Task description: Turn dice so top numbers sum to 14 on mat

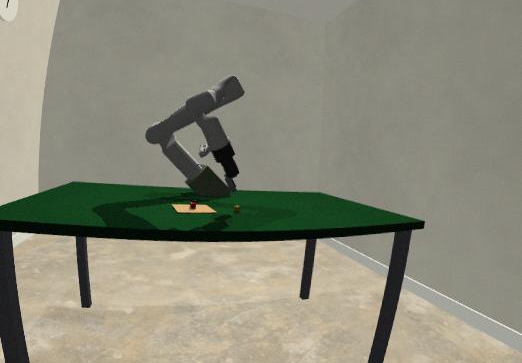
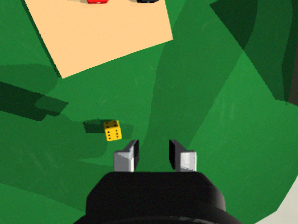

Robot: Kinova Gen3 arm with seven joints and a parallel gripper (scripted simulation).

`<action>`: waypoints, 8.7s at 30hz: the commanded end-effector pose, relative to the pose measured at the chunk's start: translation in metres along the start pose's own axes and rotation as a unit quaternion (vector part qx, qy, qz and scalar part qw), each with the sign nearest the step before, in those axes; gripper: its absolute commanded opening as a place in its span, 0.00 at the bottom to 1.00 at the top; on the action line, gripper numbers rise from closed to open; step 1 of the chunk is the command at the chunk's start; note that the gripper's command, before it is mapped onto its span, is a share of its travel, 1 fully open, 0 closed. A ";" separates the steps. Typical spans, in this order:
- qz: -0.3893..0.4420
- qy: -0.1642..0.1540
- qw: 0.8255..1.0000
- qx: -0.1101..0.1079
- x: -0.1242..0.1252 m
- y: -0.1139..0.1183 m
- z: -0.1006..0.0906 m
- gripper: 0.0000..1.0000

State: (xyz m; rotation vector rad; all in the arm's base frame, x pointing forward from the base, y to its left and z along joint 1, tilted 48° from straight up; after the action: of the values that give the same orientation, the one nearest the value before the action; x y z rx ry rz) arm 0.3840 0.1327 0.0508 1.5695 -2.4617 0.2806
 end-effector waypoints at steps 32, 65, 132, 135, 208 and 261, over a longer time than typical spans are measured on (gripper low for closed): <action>0.016 0.198 0.956 0.214 -0.094 0.036 -0.019 0.70; -0.017 0.205 0.956 0.209 -0.093 0.034 -0.019 1.00; -0.686 0.292 0.666 0.003 -0.072 0.016 0.011 1.00; -0.697 0.292 0.655 -0.003 -0.072 0.017 0.012 1.00; -0.713 0.292 0.638 -0.010 -0.066 0.012 0.023 0.70; -0.713 0.292 0.638 -0.010 -0.050 -0.005 0.056 0.70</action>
State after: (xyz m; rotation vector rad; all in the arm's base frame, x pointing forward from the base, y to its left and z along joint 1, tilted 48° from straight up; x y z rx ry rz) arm 0.4045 0.1579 -0.0166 2.3081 -0.3163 0.3391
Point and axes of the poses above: the point where the finger pads meet when closed, its own z axis out along the fingers, its own y axis across the jaws, x = y × z, the point moved 10 cm from there along -z, back along the fingers, and after that the axes turned 14 degrees about z, right-handed, at the moved point
